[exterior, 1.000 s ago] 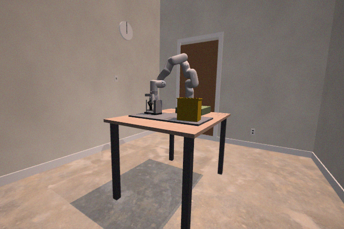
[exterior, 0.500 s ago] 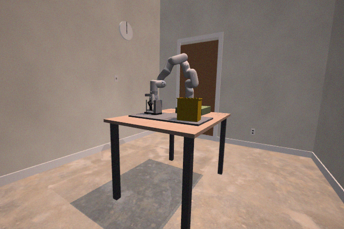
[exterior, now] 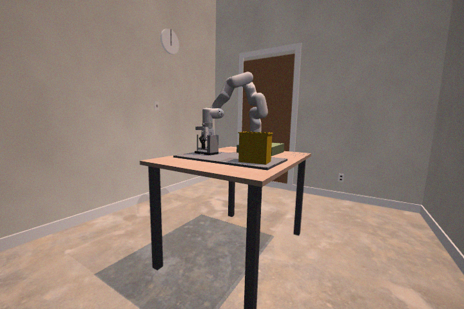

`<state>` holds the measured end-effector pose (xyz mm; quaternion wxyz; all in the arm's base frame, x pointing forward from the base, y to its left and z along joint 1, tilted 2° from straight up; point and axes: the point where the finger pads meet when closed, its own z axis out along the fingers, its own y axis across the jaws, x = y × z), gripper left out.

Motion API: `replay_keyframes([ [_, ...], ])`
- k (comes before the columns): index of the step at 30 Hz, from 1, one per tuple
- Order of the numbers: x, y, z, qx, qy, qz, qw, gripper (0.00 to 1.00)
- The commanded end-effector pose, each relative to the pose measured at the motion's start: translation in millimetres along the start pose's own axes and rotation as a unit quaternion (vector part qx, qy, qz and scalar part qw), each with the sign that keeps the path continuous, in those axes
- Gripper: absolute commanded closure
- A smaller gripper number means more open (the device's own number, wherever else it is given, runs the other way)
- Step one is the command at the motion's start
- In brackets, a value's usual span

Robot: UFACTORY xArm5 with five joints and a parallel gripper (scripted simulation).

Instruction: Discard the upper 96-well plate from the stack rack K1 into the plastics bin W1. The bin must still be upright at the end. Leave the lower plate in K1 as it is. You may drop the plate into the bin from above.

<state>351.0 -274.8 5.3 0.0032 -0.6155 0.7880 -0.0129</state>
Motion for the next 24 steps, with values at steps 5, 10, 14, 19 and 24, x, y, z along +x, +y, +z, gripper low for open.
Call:
replay_keyframes([
  [5,1,-1,-1.2,0.002,0.001,0.0,1.0,1.0],
  [10,1,-1,-3.2,0.002,0.001,0.0,1.0,1.0],
  [14,1,-1,-4.5,0.002,0.001,0.0,1.0,1.0],
  [19,1,-1,-7.9,0.002,0.001,0.0,1.0,1.0],
  [24,1,-1,-11.3,0.002,0.001,0.0,1.0,1.0],
])
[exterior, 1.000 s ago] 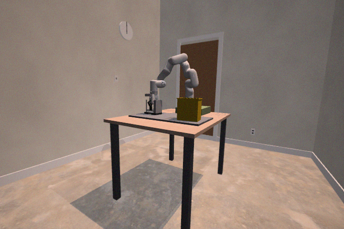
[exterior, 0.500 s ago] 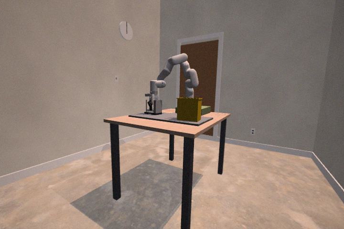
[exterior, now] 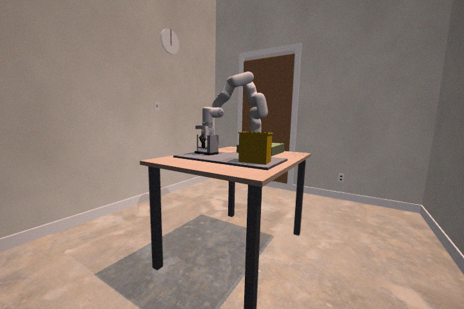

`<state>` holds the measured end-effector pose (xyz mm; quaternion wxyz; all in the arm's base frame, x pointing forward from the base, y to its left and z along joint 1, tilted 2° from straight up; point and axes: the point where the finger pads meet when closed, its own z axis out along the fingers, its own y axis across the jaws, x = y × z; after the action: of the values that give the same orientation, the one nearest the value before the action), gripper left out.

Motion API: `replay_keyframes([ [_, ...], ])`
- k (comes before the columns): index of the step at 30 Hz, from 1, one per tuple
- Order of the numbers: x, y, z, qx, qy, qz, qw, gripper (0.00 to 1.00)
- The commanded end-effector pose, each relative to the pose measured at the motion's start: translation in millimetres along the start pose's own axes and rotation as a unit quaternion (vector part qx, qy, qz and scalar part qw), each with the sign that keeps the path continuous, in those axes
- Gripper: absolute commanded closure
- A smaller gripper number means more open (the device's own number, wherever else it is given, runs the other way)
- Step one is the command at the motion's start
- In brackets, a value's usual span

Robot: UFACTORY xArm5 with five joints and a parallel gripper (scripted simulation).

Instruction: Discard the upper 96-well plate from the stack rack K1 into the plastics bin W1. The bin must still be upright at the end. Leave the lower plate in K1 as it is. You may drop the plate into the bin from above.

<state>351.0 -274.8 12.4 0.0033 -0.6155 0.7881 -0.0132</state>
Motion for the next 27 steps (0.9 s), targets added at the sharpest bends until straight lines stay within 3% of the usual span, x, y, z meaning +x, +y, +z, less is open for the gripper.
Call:
replay_keyframes([
  [1,0.5,-1.2,-4.9,0.002,0.001,0.0,1.0,1.0],
  [27,0.5,-1.2,-14.2,0.002,0.001,0.0,1.0,1.0],
])
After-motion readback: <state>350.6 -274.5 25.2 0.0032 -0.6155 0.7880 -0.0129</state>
